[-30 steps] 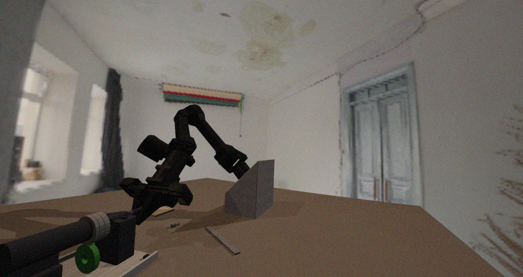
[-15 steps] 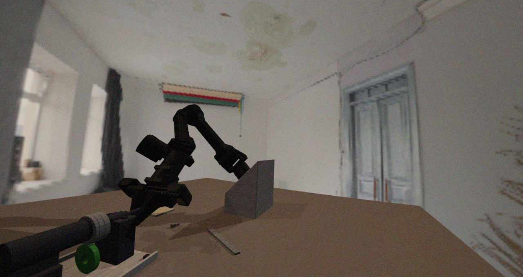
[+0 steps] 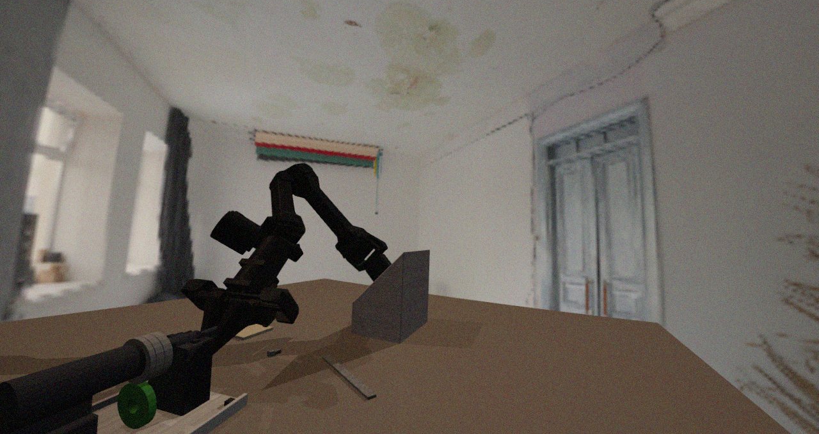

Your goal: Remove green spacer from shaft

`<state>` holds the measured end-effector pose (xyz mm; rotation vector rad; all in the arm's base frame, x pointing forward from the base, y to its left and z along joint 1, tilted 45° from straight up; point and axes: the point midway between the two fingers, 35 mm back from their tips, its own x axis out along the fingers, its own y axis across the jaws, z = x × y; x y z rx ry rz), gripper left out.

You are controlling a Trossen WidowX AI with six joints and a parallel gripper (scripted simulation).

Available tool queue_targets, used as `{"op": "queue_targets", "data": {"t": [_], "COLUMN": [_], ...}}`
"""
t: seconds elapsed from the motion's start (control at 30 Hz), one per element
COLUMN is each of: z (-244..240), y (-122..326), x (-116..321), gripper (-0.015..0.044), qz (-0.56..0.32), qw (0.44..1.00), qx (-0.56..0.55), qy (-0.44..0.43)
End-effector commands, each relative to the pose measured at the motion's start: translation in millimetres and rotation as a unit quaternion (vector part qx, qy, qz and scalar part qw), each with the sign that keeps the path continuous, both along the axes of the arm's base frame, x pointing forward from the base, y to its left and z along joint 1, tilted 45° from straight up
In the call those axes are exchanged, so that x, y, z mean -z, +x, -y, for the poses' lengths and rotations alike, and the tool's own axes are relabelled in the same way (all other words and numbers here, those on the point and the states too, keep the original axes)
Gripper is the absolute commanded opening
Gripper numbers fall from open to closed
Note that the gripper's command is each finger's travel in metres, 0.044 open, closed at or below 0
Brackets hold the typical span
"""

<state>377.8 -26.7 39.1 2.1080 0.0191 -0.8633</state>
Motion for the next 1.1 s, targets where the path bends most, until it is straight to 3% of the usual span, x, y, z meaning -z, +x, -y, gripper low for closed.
{"op": "queue_targets", "data": {"t": [0.0,1.07], "z": [-1.2,-4.2], "y": [2.1,11.1], "x": [0.3,0.9], "gripper": [0.0000,0.0000], "qz": [0.000,0.001], "qw": [1.000,1.000], "qx": [0.000,0.000], "qy": [0.002,0.002]}}
